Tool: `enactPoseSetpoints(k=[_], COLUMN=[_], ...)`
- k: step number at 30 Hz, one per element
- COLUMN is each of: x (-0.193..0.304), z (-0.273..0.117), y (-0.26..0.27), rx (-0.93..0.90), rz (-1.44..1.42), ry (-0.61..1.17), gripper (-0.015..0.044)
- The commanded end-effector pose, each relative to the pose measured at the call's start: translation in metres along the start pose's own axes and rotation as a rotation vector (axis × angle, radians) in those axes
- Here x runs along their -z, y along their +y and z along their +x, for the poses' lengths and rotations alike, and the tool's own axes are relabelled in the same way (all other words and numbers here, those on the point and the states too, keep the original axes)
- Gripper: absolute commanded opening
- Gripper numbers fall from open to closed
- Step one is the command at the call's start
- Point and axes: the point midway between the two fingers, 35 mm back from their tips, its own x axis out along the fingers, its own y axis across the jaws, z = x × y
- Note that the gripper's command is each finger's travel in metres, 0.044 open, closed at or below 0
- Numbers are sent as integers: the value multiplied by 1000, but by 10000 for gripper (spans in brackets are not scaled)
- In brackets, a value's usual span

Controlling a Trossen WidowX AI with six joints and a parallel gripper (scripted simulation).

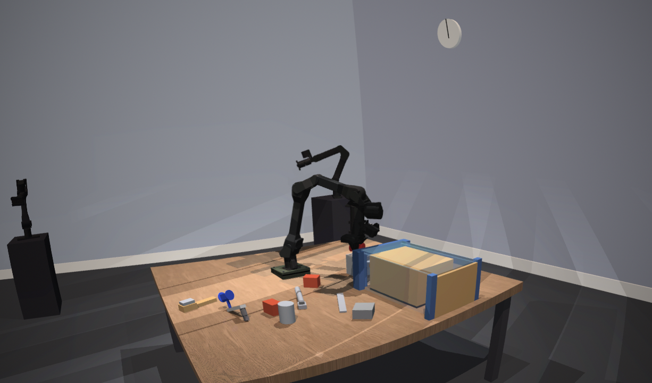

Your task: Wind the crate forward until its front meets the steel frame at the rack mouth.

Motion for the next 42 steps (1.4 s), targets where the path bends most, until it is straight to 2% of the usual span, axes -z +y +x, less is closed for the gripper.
enactPoseSetpoints(k=[1,42], x=[-14,-51], z=[0,-3], y=[8,46], rx=[-11,-15], rz=[-6,-6], ry=[-27,-30], gripper=[0,0])
